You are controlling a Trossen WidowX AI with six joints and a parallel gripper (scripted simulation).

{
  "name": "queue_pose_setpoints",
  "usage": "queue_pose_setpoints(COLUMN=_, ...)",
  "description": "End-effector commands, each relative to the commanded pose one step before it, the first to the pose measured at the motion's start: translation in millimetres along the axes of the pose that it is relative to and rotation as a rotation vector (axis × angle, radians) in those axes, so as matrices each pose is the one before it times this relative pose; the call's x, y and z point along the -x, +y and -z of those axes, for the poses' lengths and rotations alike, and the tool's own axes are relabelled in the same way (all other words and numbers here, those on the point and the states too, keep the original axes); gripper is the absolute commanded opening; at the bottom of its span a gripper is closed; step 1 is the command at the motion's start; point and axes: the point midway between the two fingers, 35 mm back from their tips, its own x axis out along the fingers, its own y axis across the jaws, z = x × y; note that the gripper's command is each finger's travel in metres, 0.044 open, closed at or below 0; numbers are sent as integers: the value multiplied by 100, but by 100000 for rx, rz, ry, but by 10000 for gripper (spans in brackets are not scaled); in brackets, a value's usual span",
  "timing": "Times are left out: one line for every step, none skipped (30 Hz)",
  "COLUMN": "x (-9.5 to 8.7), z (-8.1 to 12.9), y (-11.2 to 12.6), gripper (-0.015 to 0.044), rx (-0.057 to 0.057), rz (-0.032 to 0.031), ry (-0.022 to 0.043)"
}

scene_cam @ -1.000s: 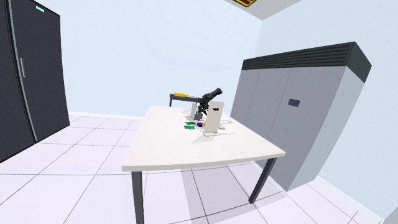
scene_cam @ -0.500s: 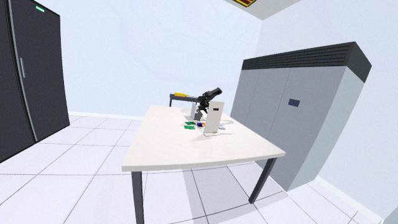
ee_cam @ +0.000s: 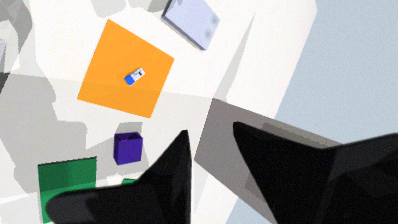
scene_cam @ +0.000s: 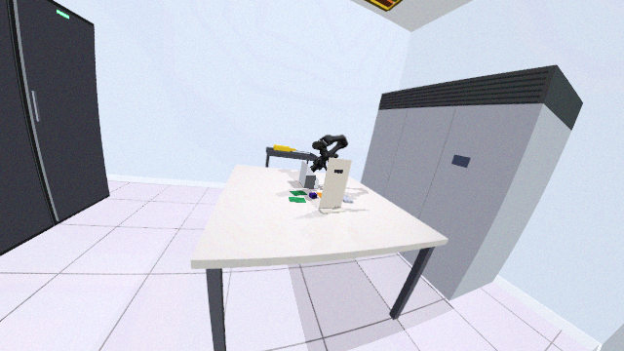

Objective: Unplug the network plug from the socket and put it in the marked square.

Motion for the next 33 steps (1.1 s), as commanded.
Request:
queue_pose_setpoints(x=1585, z=-381, y=-1060, gripper=156, rx=1262, rz=-999, ry=2427)
queue_pose_setpoints(x=365, z=-99, y=-210, gripper=156, rx=-88, rz=-152, ry=437)
queue_pose_setpoints(x=302, z=-88, y=-171, gripper=156, rx=-75, rz=-125, ry=354)
queue_pose_setpoints(x=181, z=-56, y=-102, gripper=156, rx=-45, rz=-75, ry=210)
queue_pose_setpoints(x=61, z=-19, y=-34, gripper=156, rx=-16, rz=-25, ry=70)
queue_pose_setpoints(x=0, z=0, y=0, gripper=156, rx=0, rz=0, ry=0)
queue_pose_setpoints(x=0, z=0, y=0, gripper=182, rx=0, rz=0, ry=0)
queue_pose_setpoints(x=0, z=0, y=0, gripper=209, rx=0, rz=0, ry=0)
queue_pose_setpoints(x=0, z=0, y=0, gripper=235, rx=0, rz=0, ry=0)
queue_pose_setpoints(x=0, z=0, y=0, gripper=261, rx=0, rz=0, ry=0)
queue_pose_setpoints(x=0, z=0, y=0, gripper=287, rx=0, rz=0, ry=0)
queue_pose_setpoints(x=0, z=0, y=0, gripper=314, rx=0, rz=0, ry=0)
queue_pose_setpoints(x=0, z=0, y=0, gripper=340, rx=0, rz=0, ry=0)
queue_pose_setpoints(x=0, z=0, y=0, gripper=366, rx=0, rz=0, ry=0)
queue_pose_setpoints(x=0, z=0, y=0, gripper=392, rx=0, rz=0, ry=0)
queue_pose_setpoints(x=0, z=0, y=0, gripper=419, rx=0, rz=0, ry=0)
queue_pose_setpoints(x=0, z=0, y=0, gripper=440, rx=0, rz=0, ry=0)
queue_pose_setpoints(x=0, z=0, y=0, gripper=440, rx=0, rz=0, ry=0)
queue_pose_setpoints(x=0, z=0, y=0, gripper=440, rx=0, rz=0, ry=0)
queue_pose_setpoints(x=0, z=0, y=0, gripper=440, rx=0, rz=0, ry=0)
queue_pose_setpoints(x=0, z=0, y=0, gripper=440, rx=0, rz=0, ry=0)
queue_pose_setpoints(x=0, z=0, y=0, gripper=440, rx=0, rz=0, ry=0)
queue_pose_setpoints(x=0, z=0, y=0, gripper=440, rx=0, rz=0, ry=0)
queue_pose_setpoints(x=0, z=0, y=0, gripper=440, rx=0, rz=0, ry=0)
queue_pose_setpoints(x=0, z=0, y=0, gripper=440, rx=0, rz=0, ry=0)
queue_pose_setpoints(x=0, z=0, y=0, gripper=440, rx=0, rz=0, ry=0)
queue_pose_setpoints(x=0, z=0, y=0, gripper=440, rx=0, rz=0, ry=0)
queue_pose_setpoints(x=0, z=0, y=0, gripper=440, rx=0, rz=0, ry=0)
queue_pose_setpoints(x=0, z=0, y=0, gripper=440, rx=0, rz=0, ry=0)
queue_pose_setpoints(x=0, z=0, y=0, gripper=440, rx=0, rz=0, ry=0)
queue_pose_setpoints(x=0, z=0, y=0, gripper=440, rx=0, rz=0, ry=0)
queue_pose_setpoints(x=0, z=0, y=0, gripper=440, rx=0, rz=0, ry=0)
queue_pose_setpoints(x=0, z=0, y=0, gripper=440, rx=0, rz=0, ry=0)
